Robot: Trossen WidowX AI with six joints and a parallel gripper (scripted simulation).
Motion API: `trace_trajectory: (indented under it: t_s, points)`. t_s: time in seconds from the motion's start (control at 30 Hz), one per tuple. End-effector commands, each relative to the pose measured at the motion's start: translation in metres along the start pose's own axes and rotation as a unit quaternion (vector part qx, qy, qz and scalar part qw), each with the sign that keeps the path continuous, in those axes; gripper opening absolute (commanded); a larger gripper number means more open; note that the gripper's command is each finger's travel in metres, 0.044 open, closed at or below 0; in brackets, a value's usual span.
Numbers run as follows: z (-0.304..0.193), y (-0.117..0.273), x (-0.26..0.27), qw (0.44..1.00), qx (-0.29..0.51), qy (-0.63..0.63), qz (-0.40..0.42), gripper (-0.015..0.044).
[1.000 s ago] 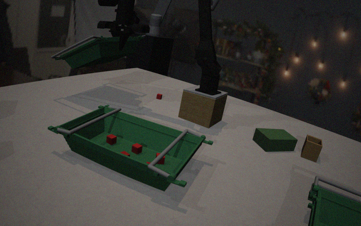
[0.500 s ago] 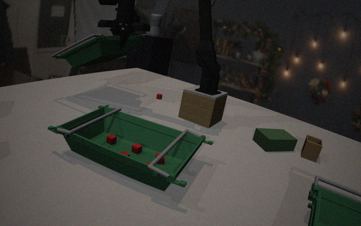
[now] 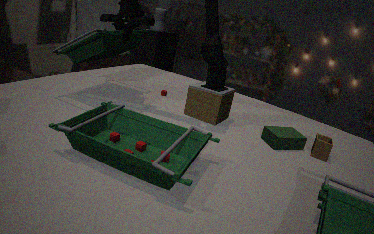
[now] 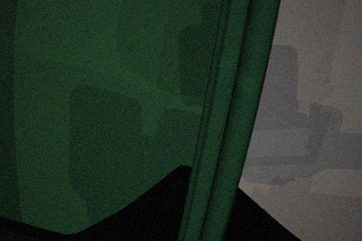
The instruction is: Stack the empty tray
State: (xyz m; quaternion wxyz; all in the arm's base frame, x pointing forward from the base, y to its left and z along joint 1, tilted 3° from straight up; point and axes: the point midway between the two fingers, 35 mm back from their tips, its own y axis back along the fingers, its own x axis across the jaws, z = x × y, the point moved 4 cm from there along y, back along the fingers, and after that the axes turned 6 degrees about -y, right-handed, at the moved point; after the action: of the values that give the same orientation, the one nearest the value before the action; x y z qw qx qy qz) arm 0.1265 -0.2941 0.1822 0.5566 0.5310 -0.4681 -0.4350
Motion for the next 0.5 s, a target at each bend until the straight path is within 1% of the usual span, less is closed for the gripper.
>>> trace_trajectory:
  t_s: [0.0, 0.47]
  points:
    - [-0.011, 0.006, -0.001, 1.0, 0.004, 0.019, 0.012, 0.0]
    - [-0.061, 0.005, -0.018, 0.993, 0.006, 0.121, 0.009, 0.0]
